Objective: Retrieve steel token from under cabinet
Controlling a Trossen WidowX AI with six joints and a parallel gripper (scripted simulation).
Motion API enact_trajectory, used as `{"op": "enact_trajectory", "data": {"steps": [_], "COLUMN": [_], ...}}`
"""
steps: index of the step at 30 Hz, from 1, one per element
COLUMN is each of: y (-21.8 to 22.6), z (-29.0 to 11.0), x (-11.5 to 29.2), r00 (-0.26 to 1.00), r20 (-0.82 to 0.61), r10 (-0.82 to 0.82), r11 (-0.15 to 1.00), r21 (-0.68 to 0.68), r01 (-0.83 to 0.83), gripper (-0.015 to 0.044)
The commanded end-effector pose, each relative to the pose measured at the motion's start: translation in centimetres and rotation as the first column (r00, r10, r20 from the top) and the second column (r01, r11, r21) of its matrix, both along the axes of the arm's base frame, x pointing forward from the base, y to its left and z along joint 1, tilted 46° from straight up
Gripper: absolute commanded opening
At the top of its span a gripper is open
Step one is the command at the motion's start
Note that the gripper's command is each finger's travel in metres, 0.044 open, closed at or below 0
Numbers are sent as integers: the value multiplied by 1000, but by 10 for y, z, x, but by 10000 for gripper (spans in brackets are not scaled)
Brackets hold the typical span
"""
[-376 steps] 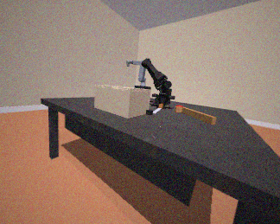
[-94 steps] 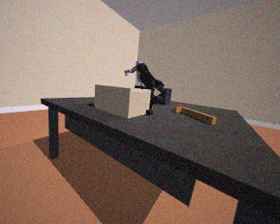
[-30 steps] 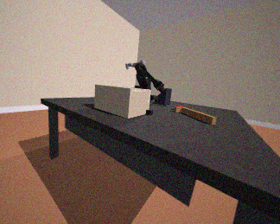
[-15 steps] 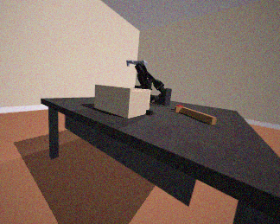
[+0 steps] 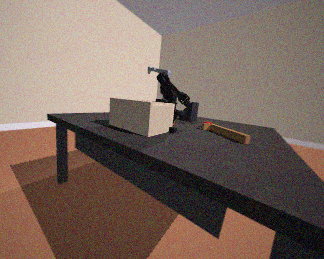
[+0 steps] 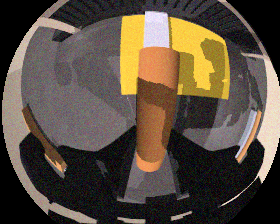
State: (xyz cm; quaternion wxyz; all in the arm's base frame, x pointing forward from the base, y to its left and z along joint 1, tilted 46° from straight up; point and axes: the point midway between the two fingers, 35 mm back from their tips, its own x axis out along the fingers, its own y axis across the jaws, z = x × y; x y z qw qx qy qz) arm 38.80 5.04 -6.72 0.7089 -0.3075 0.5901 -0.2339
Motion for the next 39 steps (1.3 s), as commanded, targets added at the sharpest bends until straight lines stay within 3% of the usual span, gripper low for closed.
{"op": "enact_trajectory", "data": {"steps": [1, 39], "y": [-2, -7], "z": [-1, -7], "x": [-6, -44], "r00": [1000, 1000], "r20": [-1, -3], "r10": [-4, -4], "r11": [1000, 1000], "r21": [-1, -2], "r01": [4, 4], "gripper": [0, 0]}}
